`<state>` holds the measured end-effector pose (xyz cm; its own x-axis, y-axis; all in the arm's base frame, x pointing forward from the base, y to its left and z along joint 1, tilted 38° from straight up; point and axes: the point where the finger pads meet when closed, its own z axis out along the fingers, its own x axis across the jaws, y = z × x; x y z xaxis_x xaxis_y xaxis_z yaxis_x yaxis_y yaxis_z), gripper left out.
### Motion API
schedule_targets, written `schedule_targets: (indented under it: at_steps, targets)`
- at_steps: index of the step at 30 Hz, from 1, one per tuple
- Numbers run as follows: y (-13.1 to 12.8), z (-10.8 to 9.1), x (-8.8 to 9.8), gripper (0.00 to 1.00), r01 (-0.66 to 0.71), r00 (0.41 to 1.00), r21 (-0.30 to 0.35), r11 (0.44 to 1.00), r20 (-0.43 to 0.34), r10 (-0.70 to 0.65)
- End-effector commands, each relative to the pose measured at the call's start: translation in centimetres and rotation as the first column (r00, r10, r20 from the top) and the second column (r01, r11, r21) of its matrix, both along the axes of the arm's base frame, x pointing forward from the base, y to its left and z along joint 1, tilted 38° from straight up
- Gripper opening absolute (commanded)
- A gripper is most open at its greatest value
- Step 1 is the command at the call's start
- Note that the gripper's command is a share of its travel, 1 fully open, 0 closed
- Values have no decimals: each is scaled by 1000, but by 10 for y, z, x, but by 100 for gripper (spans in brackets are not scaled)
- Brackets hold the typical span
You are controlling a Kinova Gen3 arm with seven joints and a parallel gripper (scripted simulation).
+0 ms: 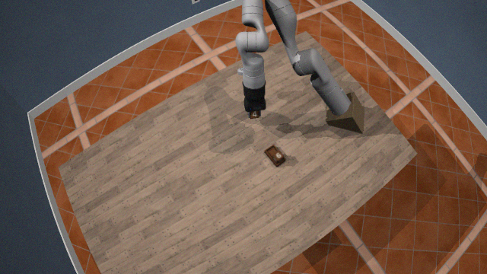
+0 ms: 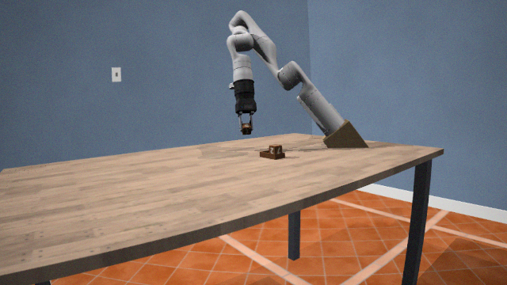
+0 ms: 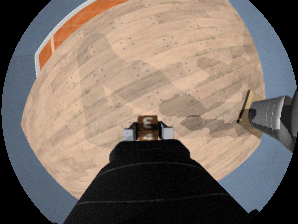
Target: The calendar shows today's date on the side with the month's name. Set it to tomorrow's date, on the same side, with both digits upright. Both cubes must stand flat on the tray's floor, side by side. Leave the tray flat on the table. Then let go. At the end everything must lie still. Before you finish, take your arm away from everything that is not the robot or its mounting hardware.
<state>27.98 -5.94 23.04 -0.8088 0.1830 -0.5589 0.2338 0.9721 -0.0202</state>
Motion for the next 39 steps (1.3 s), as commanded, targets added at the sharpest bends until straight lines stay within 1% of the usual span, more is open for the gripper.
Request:
schedule_targets:
  at_steps: [1,7,9,15,19,23,33,39]
  targets:
    - [0,2,0,60,-6,1000,22,1000,9,6]
    - [-2,3,0,60,-49,999,84,995,25,47]
    - [-2,3,0,60,-49,999,84,995,25,47]
    - [-3,2,0,60,-101,994,153,983,47,95]
    - [-2,1,0,60,-126,991,184,975,59,118]
    - [-2,0,0,60,-138,990,197,971,65,127]
    - [-2,1,0,60,-143,989,204,969,67,131]
    - [-4,2,0,60,-167,985,238,957,82,151]
